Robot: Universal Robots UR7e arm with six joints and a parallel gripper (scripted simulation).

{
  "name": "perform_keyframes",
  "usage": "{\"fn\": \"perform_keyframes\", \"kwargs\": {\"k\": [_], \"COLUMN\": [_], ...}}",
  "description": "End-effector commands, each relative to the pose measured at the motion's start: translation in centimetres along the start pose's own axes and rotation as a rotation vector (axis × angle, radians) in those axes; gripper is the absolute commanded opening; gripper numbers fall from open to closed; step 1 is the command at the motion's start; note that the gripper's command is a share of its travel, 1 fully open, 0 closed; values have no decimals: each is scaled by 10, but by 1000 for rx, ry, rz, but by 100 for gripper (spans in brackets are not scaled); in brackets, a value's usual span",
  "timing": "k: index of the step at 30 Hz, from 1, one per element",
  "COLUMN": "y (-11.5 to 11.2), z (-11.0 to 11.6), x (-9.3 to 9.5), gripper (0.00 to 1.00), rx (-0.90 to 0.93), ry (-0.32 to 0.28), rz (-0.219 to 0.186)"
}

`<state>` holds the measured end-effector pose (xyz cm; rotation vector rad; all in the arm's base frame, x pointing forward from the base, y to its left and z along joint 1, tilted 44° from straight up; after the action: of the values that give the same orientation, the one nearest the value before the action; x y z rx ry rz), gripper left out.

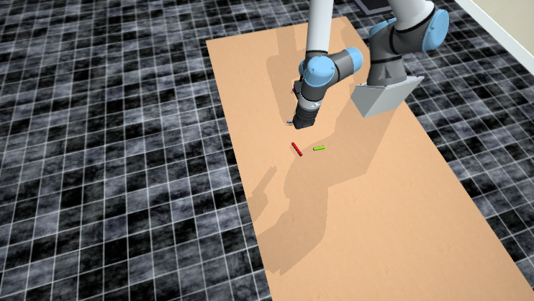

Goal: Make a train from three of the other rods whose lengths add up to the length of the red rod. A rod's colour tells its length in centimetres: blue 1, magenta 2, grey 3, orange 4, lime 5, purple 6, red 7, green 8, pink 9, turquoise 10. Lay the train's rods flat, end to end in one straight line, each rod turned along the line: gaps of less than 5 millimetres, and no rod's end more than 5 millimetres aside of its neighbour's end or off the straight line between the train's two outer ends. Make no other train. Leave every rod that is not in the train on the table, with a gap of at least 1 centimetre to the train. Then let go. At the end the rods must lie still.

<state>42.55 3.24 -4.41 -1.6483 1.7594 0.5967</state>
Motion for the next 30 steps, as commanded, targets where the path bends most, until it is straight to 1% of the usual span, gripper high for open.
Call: {"fn": "perform_keyframes", "kwargs": {"k": [1, 22, 30], "y": [0, 0, 0], "z": [0, 0, -1], "x": [-10, -11, -11], "gripper": [24, 24, 24], "rx": [1, -4, -42], "ry": [1, 1, 1], "rz": [3, 3, 3]}}
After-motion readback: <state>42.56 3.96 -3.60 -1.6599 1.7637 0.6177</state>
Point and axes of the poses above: the point where the finger pads meet when closed, its own x axis out along the fingers, its own y axis across the jaws, z = x × y, the point moved 3 cm from there along -x, back along the fingers, and after that the axes turned 6 degrees about x, right-handed, at the moved point
